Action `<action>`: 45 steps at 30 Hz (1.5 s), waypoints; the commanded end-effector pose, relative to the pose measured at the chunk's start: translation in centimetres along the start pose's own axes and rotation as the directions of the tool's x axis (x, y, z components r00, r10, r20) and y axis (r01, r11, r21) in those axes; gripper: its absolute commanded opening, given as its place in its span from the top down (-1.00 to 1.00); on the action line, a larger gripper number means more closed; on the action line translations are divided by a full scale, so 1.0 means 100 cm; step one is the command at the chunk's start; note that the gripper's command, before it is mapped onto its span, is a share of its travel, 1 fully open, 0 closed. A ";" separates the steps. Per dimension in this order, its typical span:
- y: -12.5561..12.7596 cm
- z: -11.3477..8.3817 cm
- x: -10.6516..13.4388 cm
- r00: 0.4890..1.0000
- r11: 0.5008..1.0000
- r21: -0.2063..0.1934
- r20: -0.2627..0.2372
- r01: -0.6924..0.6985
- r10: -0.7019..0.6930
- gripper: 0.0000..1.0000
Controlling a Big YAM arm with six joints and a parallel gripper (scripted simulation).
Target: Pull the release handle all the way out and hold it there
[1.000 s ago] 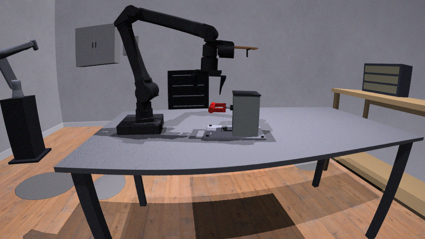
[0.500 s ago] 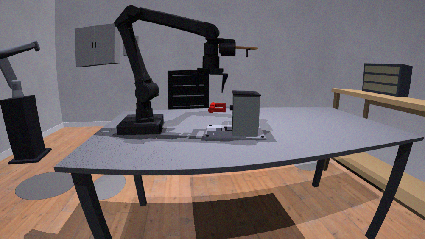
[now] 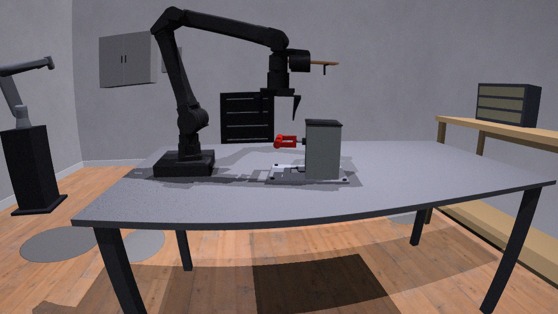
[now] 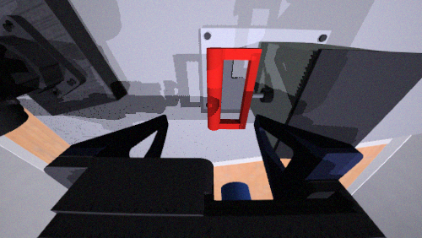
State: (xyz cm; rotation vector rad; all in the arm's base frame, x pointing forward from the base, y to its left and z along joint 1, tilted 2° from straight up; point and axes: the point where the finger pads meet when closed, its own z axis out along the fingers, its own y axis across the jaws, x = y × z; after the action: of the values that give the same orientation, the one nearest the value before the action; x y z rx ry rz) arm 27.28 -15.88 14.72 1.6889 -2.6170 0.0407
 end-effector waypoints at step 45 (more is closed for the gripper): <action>-0.023 -0.023 0.005 1.000 0.999 0.049 -0.001 -0.003 0.003 1.00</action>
State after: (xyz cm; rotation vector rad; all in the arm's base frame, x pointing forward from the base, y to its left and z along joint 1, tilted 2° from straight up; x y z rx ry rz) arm 27.38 -15.97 14.87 1.6890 -2.6181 0.0438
